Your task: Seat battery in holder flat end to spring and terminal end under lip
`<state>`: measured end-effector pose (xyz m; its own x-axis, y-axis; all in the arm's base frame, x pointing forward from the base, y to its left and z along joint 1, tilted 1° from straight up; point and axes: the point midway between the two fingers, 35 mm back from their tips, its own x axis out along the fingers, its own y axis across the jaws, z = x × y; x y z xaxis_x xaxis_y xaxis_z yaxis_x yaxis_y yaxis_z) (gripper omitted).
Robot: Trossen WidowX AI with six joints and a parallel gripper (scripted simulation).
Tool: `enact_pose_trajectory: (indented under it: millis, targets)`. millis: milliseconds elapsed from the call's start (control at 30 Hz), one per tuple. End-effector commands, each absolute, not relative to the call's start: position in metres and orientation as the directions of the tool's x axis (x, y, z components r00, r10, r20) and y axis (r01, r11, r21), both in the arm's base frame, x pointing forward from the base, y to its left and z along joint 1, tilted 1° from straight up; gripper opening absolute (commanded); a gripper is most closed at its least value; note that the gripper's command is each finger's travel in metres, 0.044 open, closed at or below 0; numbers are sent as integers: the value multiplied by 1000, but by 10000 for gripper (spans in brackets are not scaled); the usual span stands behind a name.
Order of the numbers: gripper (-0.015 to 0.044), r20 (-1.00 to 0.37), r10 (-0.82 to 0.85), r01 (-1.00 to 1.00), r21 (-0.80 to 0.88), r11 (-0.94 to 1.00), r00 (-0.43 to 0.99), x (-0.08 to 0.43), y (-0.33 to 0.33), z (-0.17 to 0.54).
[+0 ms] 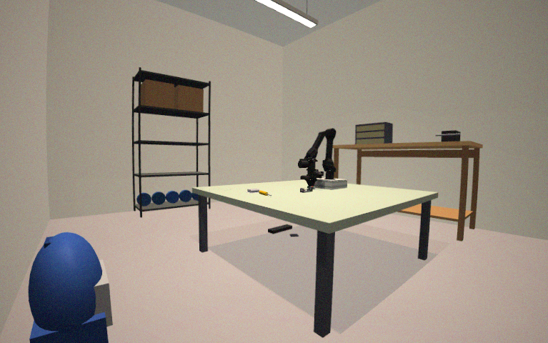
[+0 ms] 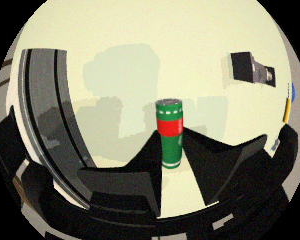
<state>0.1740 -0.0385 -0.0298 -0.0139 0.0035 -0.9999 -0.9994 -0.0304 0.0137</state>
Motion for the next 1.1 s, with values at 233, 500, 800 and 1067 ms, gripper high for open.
enact_pose_trajectory:
  millis: [233, 500, 800, 1067]
  targets:
    - [68, -1000, -3, -1000, 2, -27, -2, 177, -39, 16]
    - [68, -1000, -2, -964, -1, 266, 1, 203, -31, 25]
    - [68, -1000, 0, -804, -3, 594, 4, 234, -17, 33]
    - [68, -1000, 2, -571, -3, 821, 7, 261, -1, 39]
